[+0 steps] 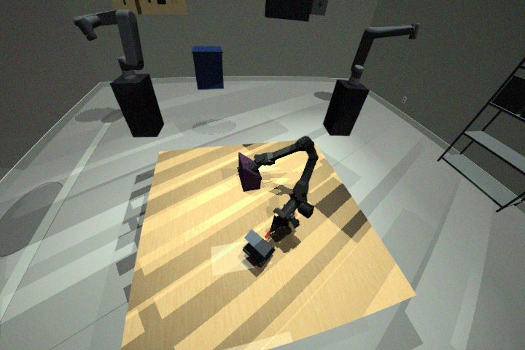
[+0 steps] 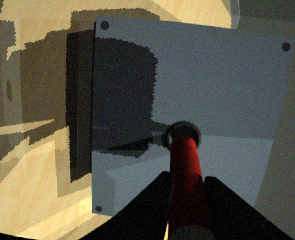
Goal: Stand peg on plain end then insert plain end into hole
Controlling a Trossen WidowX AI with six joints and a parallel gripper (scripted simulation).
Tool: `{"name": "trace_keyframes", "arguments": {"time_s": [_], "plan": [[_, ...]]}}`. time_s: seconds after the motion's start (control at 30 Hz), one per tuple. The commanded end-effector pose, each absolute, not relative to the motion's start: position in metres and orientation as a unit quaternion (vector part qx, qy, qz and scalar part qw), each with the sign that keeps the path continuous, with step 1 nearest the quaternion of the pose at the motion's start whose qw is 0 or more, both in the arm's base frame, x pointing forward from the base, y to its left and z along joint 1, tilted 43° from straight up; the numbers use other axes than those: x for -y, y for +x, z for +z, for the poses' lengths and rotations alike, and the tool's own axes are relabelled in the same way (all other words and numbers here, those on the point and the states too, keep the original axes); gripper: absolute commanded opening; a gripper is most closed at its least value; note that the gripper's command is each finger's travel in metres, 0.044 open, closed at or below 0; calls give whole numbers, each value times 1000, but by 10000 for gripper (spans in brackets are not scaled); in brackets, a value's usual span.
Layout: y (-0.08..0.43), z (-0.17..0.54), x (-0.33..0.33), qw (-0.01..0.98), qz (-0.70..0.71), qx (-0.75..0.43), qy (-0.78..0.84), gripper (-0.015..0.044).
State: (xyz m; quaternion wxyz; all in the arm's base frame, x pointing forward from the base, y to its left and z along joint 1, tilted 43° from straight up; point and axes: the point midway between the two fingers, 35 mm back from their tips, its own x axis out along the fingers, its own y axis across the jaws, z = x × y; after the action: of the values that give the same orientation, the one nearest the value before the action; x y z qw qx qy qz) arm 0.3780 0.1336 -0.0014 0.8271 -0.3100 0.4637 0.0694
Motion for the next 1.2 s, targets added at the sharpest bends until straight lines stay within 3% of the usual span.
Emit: {"name": "trace_keyframes", "arguments": {"time_s": [0.0, 1.17], "plan": [[378, -1, -133, 827, 69, -464, -309, 0], [391, -18, -132, 827, 69, -464, -310, 0]]}}
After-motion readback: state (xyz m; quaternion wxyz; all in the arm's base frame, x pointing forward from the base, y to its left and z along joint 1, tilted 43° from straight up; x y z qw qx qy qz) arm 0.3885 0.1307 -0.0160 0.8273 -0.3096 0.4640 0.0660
